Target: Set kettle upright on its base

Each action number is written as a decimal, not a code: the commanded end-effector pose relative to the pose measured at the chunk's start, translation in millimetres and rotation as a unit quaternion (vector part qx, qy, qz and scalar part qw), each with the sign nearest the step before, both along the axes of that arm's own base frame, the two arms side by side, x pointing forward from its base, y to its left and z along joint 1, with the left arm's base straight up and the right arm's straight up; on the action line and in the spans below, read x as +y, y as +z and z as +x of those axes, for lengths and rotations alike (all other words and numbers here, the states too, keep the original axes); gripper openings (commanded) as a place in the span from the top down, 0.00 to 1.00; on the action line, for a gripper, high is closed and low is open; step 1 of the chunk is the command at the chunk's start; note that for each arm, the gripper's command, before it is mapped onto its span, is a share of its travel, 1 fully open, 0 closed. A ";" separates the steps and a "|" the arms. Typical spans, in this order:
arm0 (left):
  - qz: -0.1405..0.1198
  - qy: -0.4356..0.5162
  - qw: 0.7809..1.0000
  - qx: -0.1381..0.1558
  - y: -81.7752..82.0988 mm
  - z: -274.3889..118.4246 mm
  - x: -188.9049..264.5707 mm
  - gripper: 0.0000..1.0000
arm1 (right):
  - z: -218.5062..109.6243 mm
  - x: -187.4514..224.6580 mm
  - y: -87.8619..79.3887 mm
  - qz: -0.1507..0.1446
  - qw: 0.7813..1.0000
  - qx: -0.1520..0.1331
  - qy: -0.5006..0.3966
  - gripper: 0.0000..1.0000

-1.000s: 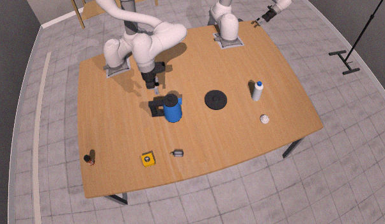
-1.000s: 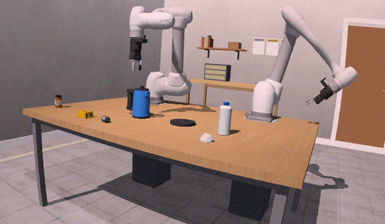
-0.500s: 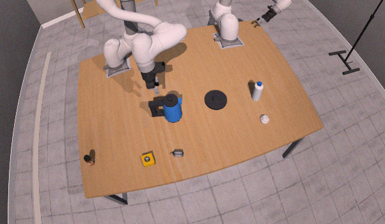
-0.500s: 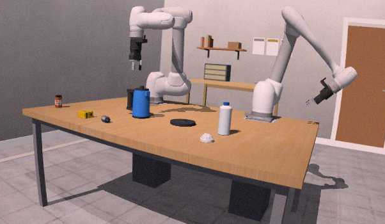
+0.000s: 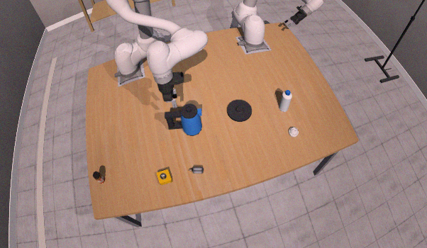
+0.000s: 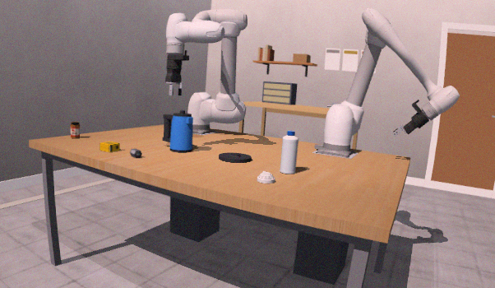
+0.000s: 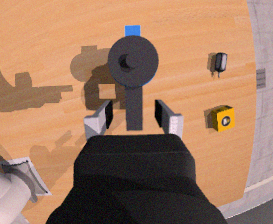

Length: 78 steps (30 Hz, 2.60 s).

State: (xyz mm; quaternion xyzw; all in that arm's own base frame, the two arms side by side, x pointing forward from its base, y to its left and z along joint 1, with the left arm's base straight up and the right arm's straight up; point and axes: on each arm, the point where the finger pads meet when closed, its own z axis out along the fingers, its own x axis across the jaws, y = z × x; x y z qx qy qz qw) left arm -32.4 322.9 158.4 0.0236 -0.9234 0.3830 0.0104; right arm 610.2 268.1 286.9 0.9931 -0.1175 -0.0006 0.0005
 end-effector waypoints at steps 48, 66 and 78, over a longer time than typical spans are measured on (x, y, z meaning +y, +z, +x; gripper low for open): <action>0.000 0.000 1.000 0.000 0.4 -0.1 0.3 0.00 | 0.3 0.2 -93.9 0.000 1.000 -0.001 0.000 0.00; 0.000 0.000 1.000 0.000 0.4 -0.1 0.3 0.00 | 0.3 0.2 -93.9 0.000 1.000 -0.001 0.000 0.00; 0.000 0.000 1.000 0.000 0.4 -0.1 0.3 0.00 | 0.3 0.2 -103.7 0.000 1.000 -0.001 0.000 0.00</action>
